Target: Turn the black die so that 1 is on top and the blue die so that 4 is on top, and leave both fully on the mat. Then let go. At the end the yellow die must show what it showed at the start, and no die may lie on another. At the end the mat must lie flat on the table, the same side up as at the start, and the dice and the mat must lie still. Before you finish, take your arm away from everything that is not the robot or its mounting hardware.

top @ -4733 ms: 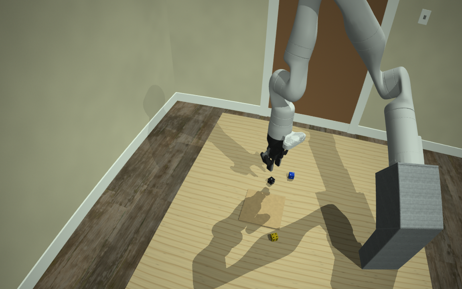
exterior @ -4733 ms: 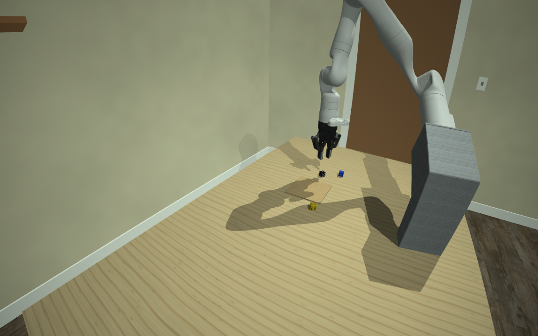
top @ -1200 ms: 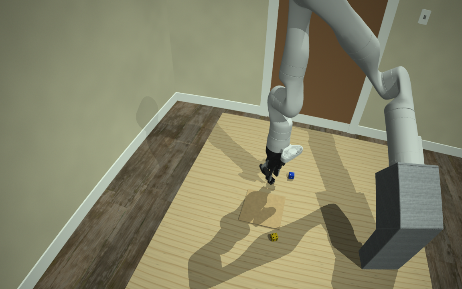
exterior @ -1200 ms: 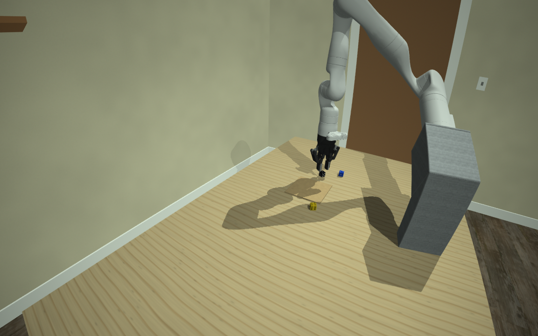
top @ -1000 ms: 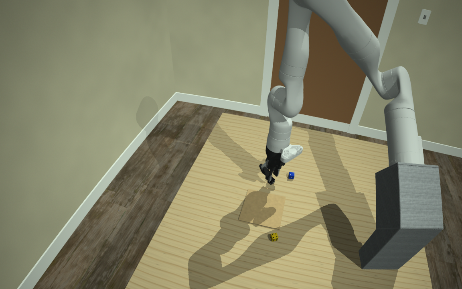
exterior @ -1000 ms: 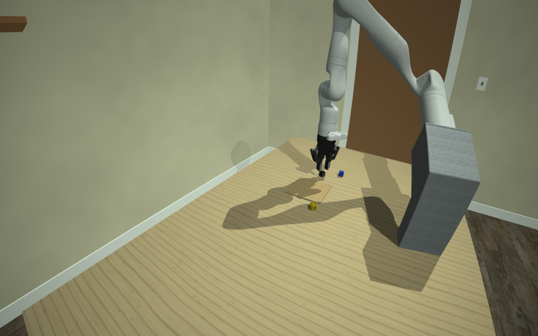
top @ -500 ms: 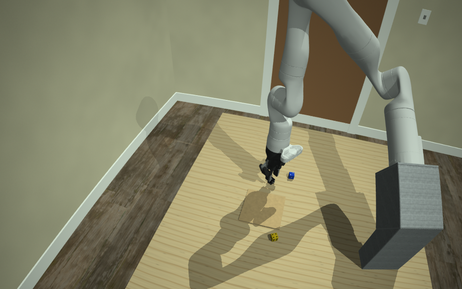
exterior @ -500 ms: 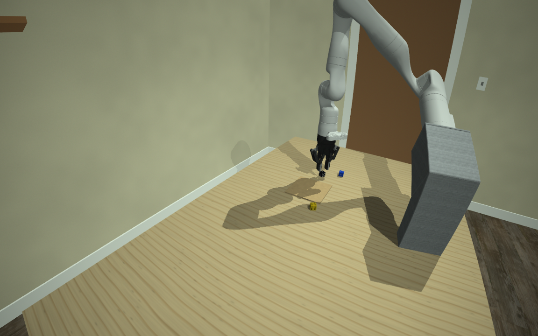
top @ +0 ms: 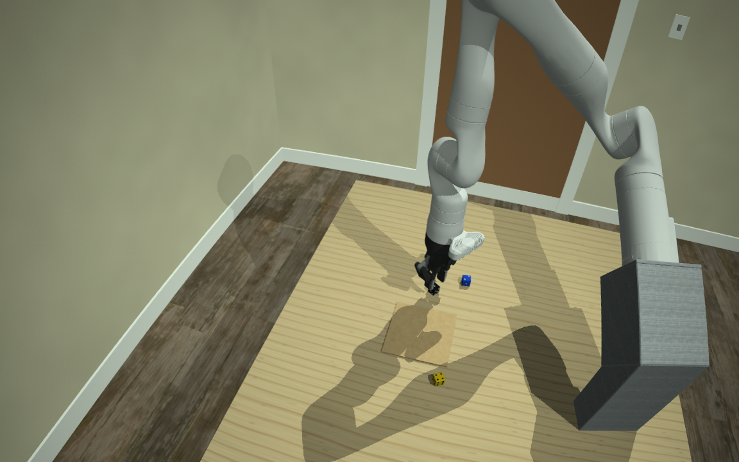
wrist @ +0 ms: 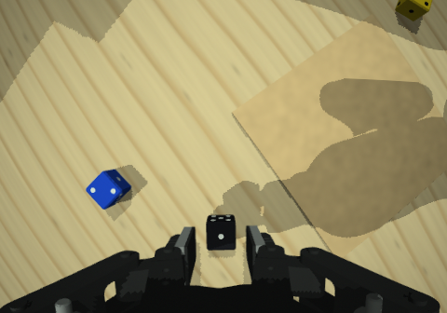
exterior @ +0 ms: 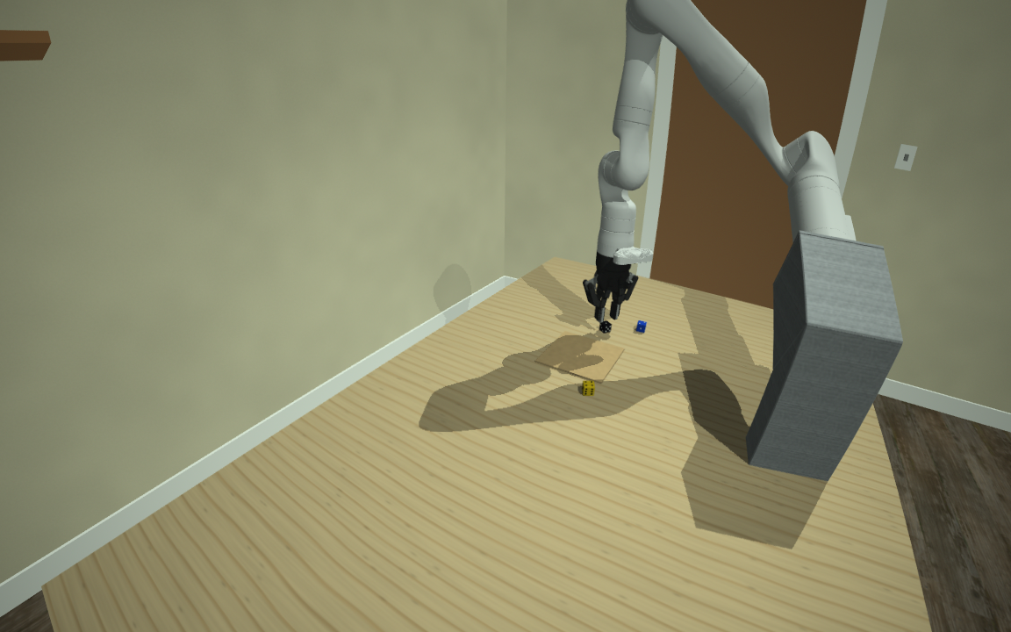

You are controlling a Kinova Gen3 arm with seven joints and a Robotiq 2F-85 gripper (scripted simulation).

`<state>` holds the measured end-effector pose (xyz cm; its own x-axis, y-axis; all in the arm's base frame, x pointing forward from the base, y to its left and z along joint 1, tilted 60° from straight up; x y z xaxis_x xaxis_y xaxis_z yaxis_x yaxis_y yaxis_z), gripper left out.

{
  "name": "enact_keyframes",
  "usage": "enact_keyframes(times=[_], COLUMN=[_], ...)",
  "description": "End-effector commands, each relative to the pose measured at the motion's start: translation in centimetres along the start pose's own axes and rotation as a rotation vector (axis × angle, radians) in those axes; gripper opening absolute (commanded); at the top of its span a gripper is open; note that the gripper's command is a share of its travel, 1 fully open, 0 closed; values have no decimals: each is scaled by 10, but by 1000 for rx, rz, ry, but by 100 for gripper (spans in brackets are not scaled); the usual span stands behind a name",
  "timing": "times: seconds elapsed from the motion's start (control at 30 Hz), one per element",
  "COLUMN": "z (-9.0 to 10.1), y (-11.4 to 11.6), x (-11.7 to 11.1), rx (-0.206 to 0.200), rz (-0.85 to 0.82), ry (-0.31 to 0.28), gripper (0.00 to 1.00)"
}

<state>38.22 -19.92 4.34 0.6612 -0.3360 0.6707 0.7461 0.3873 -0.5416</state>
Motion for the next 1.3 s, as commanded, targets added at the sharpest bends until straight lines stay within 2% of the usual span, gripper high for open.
enact_keyframes(times=[0.0, 0.47, 1.27], z=[1, -1, -25], y=[0, 0, 0], x=[0, 0, 0], rx=[1, 1, 1], rz=[0, 0, 0], ry=[-1, -1, -1], gripper=[35, 35, 35])
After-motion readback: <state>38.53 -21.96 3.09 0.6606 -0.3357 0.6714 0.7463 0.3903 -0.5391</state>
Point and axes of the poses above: the point where the finger pads meet when closed, its own z axis back along the fingers, its own y axis across the jaws, x = y × z, the point moved 5 cm from there along z, back along the fingers, and after that the axes turned 7 degrees about -z, right-handed, at the moved point
